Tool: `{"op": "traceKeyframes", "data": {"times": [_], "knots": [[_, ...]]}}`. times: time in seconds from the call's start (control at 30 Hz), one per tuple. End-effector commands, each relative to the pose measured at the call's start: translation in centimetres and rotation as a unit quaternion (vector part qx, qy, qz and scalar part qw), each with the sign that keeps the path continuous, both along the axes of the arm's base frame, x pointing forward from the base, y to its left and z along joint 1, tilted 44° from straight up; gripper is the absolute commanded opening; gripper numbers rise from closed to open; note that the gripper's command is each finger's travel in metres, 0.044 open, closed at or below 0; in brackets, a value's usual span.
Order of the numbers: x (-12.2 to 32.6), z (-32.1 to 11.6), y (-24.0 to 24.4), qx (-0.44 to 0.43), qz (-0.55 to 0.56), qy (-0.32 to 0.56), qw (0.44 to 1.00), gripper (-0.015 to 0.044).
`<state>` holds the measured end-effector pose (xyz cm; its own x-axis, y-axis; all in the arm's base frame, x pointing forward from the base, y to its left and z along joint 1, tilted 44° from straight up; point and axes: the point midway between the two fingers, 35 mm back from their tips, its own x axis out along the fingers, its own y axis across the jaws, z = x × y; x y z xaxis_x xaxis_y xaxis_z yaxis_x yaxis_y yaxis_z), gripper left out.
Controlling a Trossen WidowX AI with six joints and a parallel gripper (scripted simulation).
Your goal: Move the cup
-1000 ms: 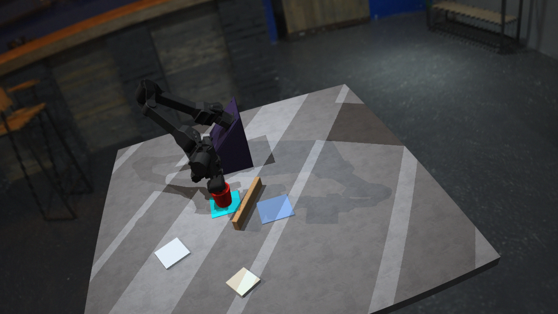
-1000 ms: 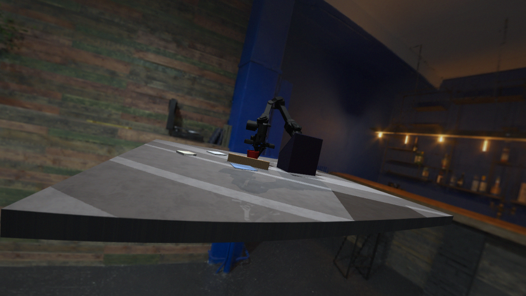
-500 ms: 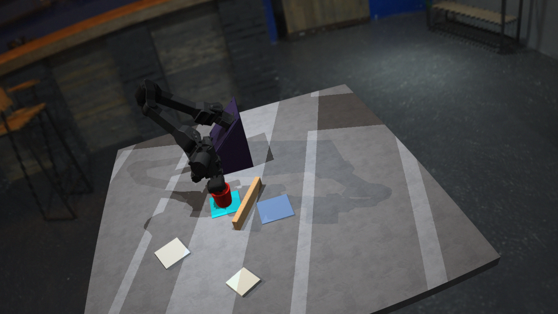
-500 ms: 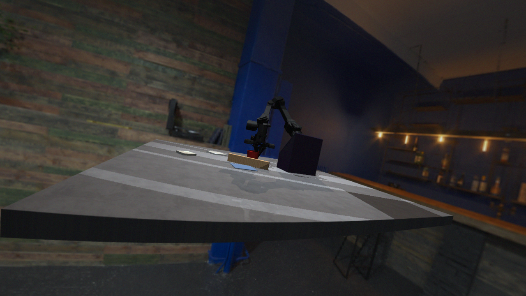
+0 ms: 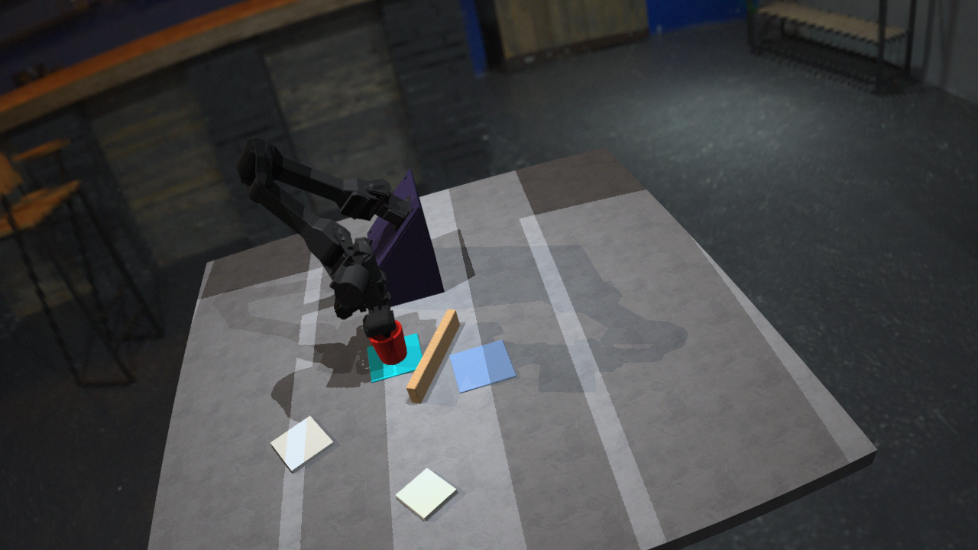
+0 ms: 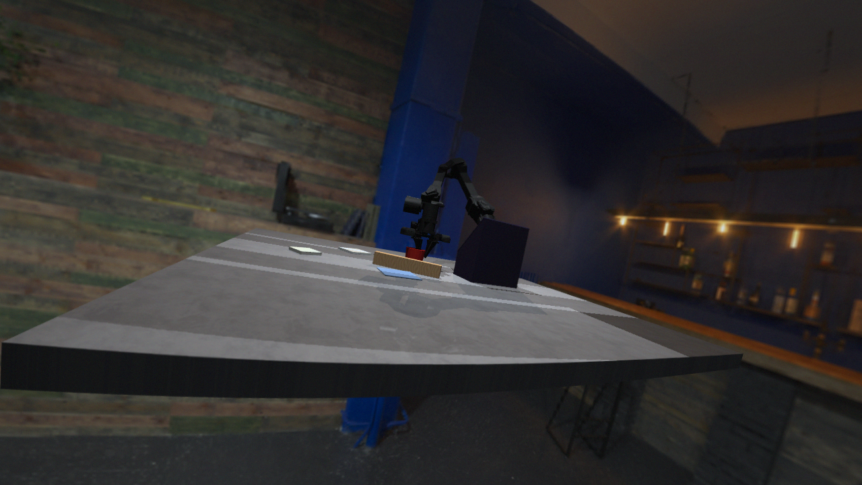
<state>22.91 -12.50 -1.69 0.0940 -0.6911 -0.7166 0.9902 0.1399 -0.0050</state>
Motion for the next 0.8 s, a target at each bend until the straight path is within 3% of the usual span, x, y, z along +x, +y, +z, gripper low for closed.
{"op": "traceKeyframes", "data": {"times": [0.0,0.77], "knots": [[0.1,0.3,0.3,0.0,-0.001,-0.004,1.0,0.0128],[-0.1,1.9,2.2,0.003,0.001,-0.002,1.0,0.0128]]}}
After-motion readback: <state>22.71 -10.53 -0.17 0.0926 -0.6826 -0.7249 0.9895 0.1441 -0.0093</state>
